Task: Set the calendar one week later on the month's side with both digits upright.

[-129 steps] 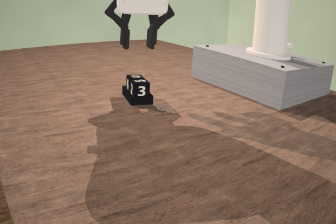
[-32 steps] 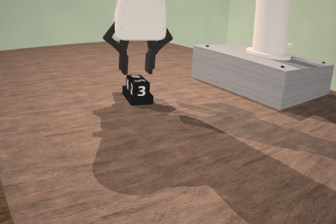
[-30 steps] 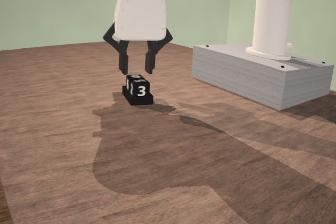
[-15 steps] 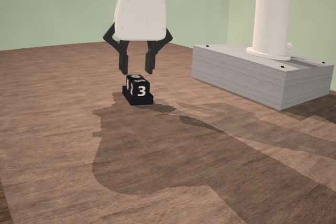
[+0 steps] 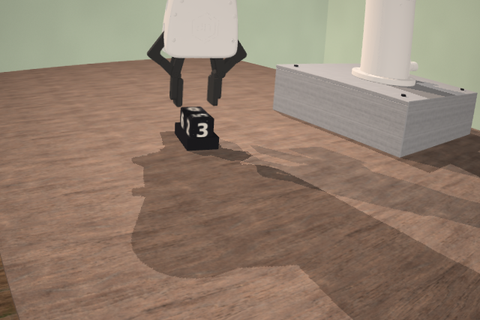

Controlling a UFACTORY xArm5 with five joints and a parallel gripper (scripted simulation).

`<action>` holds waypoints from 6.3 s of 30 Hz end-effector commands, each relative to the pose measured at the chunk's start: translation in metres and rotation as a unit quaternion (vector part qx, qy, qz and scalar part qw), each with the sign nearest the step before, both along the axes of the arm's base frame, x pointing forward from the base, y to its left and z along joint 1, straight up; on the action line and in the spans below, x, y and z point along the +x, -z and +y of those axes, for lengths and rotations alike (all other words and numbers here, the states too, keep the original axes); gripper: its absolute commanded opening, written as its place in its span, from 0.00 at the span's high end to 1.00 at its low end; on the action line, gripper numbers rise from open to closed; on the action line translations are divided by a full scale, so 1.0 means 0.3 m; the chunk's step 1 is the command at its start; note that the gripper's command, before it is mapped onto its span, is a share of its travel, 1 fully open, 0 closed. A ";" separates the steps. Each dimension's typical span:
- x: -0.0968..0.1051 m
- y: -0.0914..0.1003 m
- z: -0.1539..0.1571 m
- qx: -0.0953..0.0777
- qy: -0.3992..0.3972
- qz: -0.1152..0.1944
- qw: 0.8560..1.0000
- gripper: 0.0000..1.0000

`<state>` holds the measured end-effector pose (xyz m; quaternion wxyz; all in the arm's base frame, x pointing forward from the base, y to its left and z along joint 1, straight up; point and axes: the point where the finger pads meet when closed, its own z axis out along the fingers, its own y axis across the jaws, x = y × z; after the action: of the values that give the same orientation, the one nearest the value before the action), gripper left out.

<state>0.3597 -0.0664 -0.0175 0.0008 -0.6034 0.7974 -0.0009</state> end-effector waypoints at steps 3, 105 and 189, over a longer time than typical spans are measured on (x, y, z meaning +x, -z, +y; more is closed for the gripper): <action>0.004 -0.003 -0.001 0.000 0.000 -0.001 1.000 0.51; 0.004 -0.003 -0.001 0.000 0.000 -0.001 1.000 0.51; 0.004 0.091 0.000 0.000 0.000 -0.001 1.000 0.51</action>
<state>0.3596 -0.0662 -0.0452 0.0008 -0.6034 0.7974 -0.0009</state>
